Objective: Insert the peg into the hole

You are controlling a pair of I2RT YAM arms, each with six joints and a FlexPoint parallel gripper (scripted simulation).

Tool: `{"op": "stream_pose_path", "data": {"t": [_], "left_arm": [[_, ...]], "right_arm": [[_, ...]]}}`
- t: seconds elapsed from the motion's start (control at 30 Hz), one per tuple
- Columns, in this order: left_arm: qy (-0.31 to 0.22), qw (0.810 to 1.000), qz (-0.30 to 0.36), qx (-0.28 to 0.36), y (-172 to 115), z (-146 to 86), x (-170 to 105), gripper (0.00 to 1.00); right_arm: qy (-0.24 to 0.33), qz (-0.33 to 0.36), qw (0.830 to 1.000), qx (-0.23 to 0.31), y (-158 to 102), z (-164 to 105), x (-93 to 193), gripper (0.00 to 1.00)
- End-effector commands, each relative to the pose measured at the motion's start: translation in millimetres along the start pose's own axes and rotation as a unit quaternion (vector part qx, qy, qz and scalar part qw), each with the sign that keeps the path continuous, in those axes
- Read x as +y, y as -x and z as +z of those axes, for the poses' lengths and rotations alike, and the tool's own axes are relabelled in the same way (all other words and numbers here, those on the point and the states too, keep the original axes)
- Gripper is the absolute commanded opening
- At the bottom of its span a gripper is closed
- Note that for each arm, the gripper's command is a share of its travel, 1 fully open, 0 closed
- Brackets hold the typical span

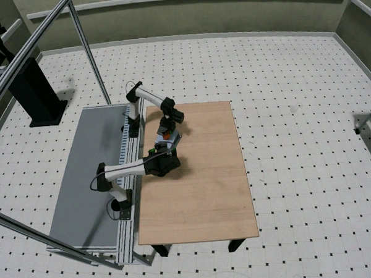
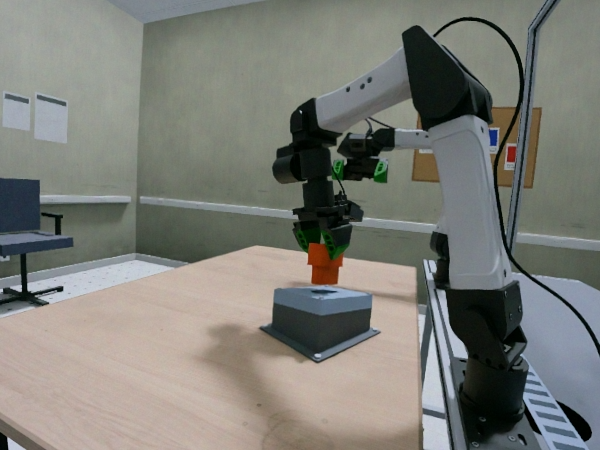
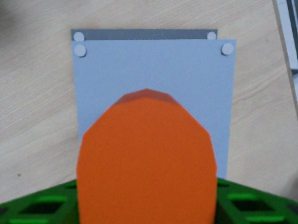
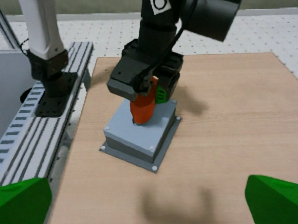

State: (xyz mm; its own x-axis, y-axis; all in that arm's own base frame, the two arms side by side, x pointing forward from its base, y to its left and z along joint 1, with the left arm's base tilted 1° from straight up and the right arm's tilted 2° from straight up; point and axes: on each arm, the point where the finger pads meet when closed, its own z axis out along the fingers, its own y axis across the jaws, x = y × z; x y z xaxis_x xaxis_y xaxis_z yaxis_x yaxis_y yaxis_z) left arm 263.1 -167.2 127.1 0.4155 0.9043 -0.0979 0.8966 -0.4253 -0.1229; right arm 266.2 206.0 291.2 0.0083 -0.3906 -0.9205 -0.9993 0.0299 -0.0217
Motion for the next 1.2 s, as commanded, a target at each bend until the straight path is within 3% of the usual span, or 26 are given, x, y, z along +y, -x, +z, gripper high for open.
{"op": "stream_pose_path", "data": {"t": [0.0, 1.17], "left_arm": [[0.011, 1.000, 0.002, -0.008, 1, -6, 2, 0.33], [0.023, 1.000, 0.003, -0.008, -3, -4, -4, 0.33]], "right_arm": [[0.005, -0.013, 1.000, -0.004, 10, 0, 2, 1.00], [0.004, -0.012, 1.000, -0.003, 8, -1, 5, 1.00]]}}
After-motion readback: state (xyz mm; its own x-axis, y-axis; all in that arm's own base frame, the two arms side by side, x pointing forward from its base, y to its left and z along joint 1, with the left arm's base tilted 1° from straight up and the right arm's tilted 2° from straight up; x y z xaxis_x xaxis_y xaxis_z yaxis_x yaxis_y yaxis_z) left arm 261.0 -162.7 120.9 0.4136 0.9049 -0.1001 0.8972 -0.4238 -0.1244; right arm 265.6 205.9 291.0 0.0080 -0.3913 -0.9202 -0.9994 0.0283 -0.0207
